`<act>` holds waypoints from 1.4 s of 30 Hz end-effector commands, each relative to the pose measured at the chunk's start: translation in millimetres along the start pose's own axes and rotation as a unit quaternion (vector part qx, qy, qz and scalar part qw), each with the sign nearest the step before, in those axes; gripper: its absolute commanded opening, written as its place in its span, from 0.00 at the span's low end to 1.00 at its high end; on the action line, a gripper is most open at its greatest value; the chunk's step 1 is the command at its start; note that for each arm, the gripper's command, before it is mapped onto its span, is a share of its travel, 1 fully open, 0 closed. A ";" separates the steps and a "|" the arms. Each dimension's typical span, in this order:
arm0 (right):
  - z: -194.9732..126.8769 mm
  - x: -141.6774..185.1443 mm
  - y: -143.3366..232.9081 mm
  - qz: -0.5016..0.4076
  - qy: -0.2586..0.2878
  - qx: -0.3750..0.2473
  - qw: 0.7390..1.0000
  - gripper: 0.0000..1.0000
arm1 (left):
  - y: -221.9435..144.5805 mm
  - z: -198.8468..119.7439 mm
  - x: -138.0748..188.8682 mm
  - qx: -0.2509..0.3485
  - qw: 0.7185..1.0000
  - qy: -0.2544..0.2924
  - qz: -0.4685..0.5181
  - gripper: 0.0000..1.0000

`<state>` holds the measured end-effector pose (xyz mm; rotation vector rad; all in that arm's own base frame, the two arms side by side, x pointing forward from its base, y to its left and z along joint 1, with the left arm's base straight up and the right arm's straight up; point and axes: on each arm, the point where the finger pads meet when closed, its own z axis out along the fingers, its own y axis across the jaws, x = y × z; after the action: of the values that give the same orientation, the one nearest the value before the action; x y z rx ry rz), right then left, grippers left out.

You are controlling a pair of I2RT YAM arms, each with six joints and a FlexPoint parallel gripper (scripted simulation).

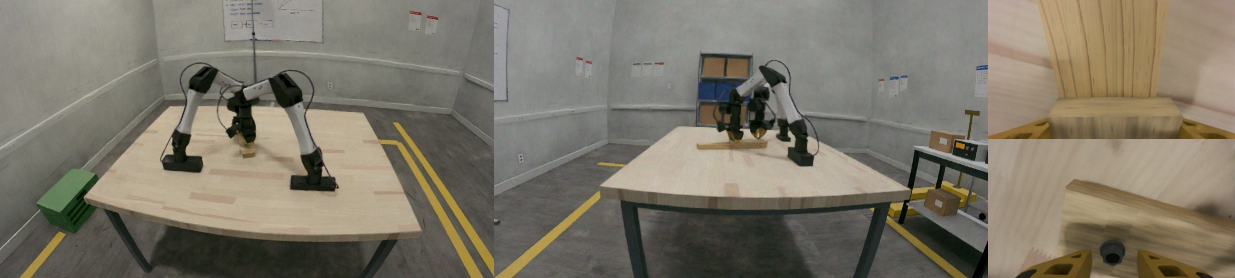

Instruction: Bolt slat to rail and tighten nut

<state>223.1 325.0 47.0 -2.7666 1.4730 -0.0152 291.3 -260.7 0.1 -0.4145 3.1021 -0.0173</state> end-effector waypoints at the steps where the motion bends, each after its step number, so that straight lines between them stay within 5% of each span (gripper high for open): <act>1: 6.6 -1.3 -0.6 -0.004 -0.004 -0.001 1.000 0.36 | -3.9 -5.3 -1.2 0.008 1.000 -0.005 0.001 0.67; 26: 12.8 -1.3 -0.5 -0.004 -0.004 -0.001 1.000 0.36 | -3.9 -5.3 -1.2 0.008 1.000 -0.005 0.001 0.67; 42: -2.2 -1.2 -4.4 0.001 -0.006 0.012 1.000 0.17 | -3.9 -5.3 -1.2 0.008 1.000 -0.005 0.001 0.67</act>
<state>221.5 325.1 44.7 -2.7675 1.4703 -0.0084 291.6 -260.5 0.1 -0.4149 3.1006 -0.0162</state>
